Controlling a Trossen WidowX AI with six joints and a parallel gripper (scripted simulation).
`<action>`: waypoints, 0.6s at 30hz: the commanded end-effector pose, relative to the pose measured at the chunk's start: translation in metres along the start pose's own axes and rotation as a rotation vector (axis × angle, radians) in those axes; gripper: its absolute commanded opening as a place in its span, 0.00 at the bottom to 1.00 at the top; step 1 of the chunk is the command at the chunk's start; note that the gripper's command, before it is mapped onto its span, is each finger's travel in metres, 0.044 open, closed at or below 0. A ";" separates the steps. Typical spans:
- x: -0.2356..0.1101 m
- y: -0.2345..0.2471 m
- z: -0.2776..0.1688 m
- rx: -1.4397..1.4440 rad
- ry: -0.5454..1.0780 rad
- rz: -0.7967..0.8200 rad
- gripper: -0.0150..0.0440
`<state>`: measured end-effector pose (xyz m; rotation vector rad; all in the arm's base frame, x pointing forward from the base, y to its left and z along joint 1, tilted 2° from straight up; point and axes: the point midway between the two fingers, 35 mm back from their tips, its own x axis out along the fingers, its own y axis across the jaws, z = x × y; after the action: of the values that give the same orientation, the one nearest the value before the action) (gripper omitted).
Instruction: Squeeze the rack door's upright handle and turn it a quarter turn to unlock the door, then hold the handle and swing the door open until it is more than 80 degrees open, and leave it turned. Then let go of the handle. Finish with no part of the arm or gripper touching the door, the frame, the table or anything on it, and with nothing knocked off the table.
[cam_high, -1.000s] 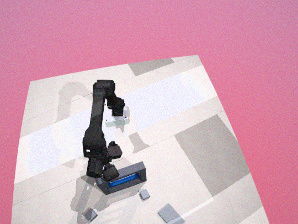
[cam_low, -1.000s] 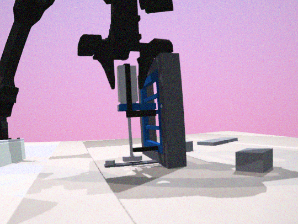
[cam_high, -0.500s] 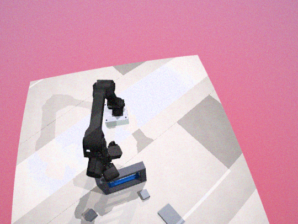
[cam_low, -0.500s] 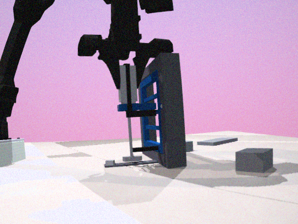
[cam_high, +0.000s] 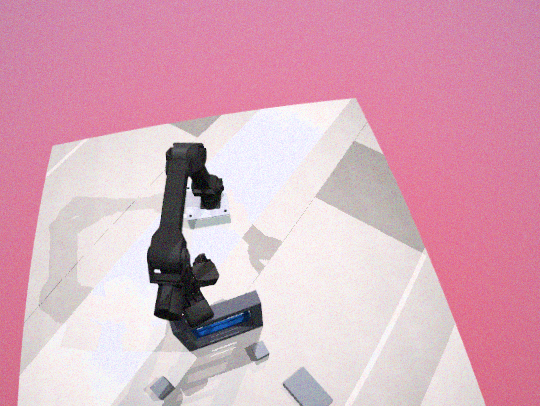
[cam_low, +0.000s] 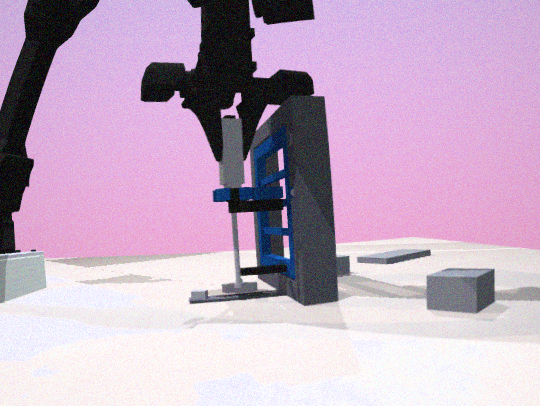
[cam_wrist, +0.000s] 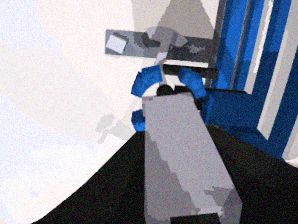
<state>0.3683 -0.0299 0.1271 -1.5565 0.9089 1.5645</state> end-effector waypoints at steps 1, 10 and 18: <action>0.000 0.000 0.000 -0.004 -0.003 0.000 0.32; 0.000 0.001 0.001 0.028 -0.003 0.000 0.28; 0.000 0.006 0.005 0.198 -0.003 0.001 0.28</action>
<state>0.3659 -0.0298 0.1274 -1.4652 0.9907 1.4612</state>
